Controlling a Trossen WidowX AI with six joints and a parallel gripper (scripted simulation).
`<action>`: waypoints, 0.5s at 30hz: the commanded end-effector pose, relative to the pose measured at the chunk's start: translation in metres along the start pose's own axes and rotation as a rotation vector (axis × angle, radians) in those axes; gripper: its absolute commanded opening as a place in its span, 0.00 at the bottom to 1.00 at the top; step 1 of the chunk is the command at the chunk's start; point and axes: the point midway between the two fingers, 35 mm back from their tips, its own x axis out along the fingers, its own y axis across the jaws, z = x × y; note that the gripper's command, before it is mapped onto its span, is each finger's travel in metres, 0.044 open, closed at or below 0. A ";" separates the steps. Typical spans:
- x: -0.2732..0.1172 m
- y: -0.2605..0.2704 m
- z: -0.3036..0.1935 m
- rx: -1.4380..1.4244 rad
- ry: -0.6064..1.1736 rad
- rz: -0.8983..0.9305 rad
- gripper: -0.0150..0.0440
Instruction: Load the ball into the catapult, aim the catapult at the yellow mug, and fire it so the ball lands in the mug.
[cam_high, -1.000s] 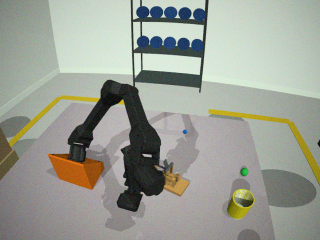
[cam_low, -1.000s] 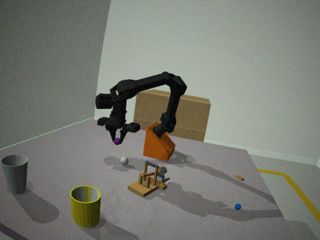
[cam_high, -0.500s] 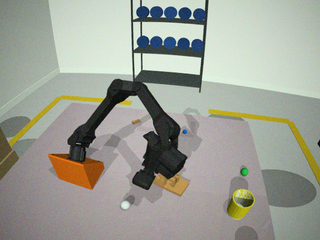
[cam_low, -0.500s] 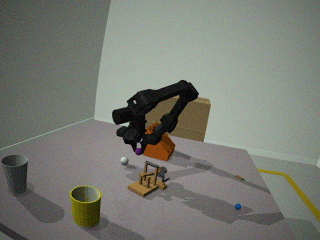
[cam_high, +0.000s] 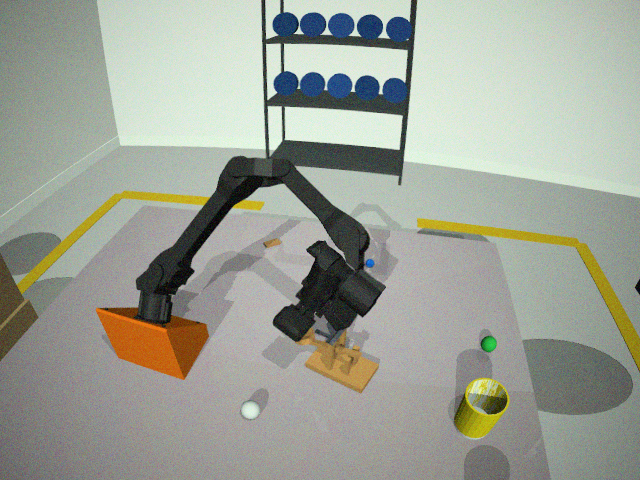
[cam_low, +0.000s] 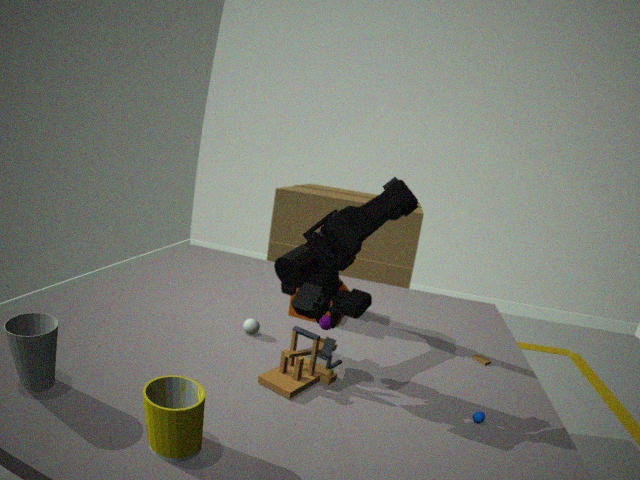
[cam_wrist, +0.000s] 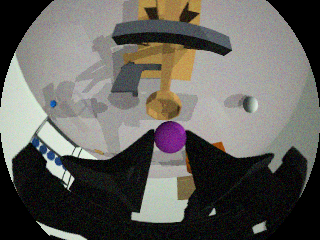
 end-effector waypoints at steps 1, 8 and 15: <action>0.001 0.006 -0.003 0.023 0.007 0.003 0.25; 0.015 0.006 0.002 0.023 0.008 0.003 0.25; 0.022 0.006 0.004 0.023 0.008 0.004 0.25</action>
